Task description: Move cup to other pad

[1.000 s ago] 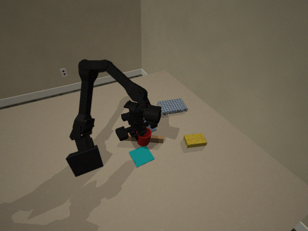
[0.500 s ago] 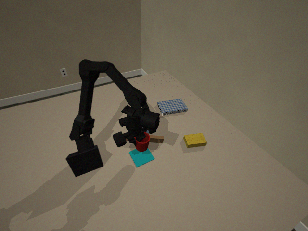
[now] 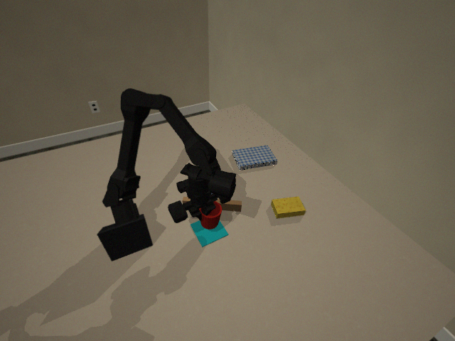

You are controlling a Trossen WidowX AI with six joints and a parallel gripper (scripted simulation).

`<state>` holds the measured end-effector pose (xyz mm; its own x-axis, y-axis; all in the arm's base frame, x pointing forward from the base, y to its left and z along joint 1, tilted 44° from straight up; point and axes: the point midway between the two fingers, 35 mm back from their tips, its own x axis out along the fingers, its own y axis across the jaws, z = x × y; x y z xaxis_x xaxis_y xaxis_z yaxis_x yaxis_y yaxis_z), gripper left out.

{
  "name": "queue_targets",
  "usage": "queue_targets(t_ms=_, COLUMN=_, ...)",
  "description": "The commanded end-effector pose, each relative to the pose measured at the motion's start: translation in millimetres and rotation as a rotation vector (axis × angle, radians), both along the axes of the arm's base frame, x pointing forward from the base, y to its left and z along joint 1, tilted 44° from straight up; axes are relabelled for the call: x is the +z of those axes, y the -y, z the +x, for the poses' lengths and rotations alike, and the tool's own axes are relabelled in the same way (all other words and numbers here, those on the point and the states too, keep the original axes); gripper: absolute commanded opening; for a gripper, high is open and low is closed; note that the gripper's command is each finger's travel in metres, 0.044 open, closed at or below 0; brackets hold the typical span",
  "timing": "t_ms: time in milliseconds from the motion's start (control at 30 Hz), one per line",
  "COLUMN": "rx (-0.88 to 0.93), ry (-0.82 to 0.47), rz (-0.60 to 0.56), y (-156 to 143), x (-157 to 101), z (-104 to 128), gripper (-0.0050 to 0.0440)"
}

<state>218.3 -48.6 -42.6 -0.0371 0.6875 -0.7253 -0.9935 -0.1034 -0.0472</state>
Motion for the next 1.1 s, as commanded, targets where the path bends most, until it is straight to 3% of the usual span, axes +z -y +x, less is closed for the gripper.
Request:
queue_targets(t_ms=0, rx=0.001, ry=-0.011, rz=0.012, y=-10, x=-9, z=-3, gripper=0.0000)
queue_targets(t_ms=467, rx=0.001, ry=-0.011, rz=0.012, y=-30, x=-29, z=-6, gripper=0.0000)
queue_targets(t_ms=1067, rx=0.003, ry=-0.003, rz=0.004, y=-27, x=-28, z=-4, gripper=0.0000)
